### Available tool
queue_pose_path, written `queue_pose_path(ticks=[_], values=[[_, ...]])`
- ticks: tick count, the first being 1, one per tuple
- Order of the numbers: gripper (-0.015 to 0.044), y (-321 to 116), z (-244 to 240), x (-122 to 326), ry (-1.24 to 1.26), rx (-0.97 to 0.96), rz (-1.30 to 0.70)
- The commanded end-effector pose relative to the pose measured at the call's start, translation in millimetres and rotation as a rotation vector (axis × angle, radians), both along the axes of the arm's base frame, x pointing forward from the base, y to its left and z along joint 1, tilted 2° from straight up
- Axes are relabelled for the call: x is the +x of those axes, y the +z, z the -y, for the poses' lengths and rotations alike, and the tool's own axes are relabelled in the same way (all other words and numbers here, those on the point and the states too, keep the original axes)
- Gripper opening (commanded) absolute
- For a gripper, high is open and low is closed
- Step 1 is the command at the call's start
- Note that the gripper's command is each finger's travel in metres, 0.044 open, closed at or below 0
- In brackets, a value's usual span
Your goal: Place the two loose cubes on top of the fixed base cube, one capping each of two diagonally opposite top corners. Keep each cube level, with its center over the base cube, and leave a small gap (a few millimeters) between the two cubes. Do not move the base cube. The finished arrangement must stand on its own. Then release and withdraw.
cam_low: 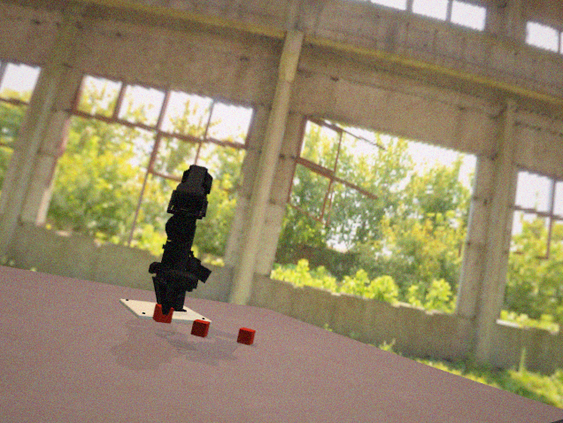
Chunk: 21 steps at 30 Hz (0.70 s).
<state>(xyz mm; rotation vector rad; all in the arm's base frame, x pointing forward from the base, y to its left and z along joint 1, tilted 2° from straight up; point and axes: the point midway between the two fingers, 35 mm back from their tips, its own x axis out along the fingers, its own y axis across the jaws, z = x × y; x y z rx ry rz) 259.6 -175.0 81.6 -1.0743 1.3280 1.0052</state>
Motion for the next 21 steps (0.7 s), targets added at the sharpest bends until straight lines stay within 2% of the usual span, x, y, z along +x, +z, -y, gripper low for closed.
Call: queue_pose_path(ticks=[1,21], values=[[0.0105,16.7,0.6,2.6,0.000,-0.005,0.012],[0.0105,78.0,-5.2,-2.8,0.000,-0.004,0.012]])
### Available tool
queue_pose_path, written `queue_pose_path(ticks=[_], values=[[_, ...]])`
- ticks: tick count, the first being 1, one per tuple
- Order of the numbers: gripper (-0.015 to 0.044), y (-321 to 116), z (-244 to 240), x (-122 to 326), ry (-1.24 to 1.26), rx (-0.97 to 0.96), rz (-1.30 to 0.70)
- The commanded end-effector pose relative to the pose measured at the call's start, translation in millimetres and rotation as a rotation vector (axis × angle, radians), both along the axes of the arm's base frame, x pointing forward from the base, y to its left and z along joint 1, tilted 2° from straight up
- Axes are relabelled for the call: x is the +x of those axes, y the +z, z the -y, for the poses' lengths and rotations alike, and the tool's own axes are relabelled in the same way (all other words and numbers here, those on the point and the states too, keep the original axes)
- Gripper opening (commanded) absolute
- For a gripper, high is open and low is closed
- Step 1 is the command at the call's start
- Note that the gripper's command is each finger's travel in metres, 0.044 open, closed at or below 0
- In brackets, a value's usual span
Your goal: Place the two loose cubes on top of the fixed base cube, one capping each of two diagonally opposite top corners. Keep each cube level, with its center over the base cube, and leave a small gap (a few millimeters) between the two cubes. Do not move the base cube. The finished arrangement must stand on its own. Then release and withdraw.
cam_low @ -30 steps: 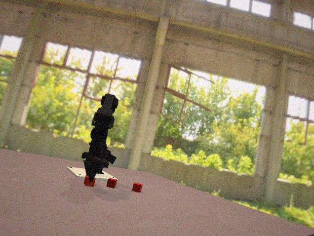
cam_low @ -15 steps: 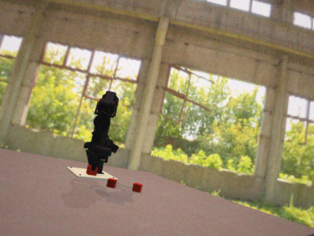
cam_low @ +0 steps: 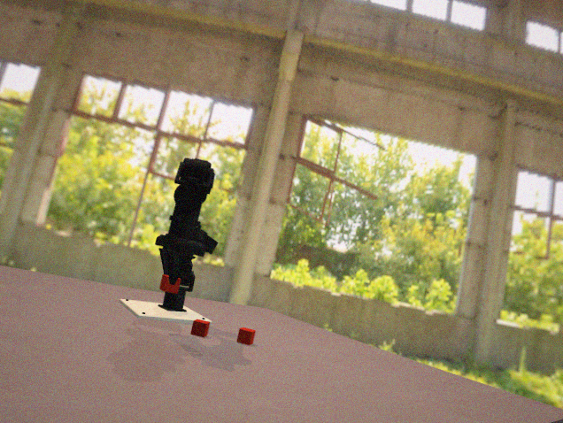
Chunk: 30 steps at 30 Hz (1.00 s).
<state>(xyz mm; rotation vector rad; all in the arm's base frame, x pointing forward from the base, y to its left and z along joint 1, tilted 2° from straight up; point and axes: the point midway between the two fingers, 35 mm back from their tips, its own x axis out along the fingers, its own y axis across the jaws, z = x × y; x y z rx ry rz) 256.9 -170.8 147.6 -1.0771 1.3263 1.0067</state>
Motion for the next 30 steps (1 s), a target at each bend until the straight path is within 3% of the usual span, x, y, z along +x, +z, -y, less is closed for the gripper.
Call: queue_pose_path(ticks=[1,30], values=[[0.0105,12.5,-1.0,-0.3,-0.003,-0.004,0.011],[0.0105,-5.9,-69.9,40.4,-0.562,0.015,0.038]])
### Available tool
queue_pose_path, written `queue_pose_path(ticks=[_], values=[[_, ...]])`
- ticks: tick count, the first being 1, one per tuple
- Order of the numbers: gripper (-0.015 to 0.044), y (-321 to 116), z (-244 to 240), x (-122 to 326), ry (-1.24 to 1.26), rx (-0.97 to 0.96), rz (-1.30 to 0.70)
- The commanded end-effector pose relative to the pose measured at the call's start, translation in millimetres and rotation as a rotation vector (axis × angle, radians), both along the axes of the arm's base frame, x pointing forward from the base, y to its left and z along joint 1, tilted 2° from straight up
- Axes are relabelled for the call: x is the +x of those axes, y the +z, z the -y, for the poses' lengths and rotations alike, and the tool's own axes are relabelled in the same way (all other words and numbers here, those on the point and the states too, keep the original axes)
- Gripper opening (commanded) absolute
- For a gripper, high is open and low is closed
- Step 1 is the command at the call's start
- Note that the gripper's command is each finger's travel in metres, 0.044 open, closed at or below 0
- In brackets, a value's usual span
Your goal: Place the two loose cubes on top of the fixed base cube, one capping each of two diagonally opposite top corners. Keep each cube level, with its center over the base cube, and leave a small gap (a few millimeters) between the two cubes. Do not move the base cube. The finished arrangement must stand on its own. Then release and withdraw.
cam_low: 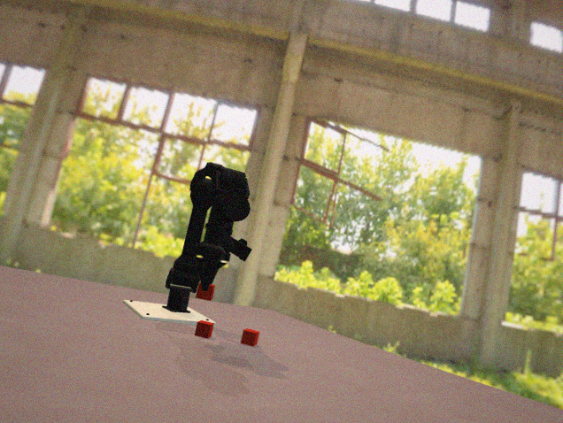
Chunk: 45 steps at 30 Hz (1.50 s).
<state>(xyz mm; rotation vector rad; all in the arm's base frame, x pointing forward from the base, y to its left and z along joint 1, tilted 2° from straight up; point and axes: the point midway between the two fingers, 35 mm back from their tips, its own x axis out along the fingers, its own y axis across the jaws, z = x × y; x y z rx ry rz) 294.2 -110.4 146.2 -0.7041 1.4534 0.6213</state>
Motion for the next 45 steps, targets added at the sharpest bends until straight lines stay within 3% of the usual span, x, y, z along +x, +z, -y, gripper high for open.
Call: queue_pose_path(ticks=[1,45], values=[[0.0105,-5.3,-12.5,4.3,-0.092,0.005,-0.002],[0.0105,-37.1,-149.1,25.3,-1.042,0.044,0.033]])
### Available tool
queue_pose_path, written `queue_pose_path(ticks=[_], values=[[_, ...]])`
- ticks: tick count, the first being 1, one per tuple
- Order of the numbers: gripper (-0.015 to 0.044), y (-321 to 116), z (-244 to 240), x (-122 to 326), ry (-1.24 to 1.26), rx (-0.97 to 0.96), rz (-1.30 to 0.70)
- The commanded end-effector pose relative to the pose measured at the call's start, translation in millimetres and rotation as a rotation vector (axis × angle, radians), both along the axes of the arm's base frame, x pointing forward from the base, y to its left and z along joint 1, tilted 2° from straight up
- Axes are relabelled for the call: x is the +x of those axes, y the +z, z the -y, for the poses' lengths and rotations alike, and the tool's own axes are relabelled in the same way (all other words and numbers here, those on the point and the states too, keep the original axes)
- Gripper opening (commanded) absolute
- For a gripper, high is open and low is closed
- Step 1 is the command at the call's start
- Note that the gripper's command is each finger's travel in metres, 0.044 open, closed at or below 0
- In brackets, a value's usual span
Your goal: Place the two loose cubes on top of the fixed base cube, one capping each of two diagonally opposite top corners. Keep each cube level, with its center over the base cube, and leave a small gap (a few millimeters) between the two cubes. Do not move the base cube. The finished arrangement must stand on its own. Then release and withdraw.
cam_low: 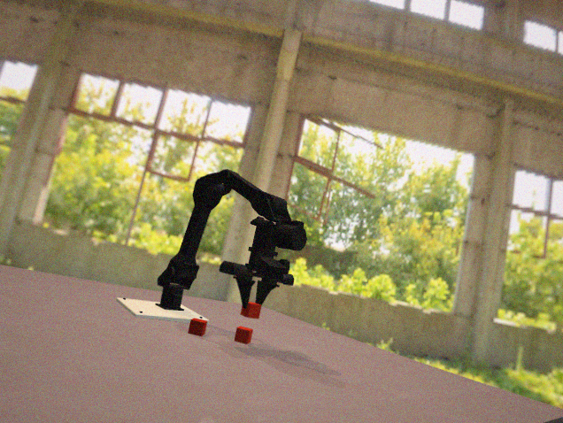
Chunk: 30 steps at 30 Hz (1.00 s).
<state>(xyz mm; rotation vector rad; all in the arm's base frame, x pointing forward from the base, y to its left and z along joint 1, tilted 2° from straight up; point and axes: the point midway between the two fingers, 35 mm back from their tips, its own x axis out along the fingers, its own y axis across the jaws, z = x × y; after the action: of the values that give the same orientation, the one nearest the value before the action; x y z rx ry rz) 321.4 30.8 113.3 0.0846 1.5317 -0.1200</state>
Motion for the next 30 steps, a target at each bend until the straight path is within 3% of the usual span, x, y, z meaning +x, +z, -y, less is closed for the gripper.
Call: queue_pose_path(ticks=[1,30], values=[[0.0105,-4.4,-8.4,-1.9,-0.065,-0.001,-0.004],[0.0105,-30.0,-8.6,-1.7,-0.072,-0.001,-0.004]])
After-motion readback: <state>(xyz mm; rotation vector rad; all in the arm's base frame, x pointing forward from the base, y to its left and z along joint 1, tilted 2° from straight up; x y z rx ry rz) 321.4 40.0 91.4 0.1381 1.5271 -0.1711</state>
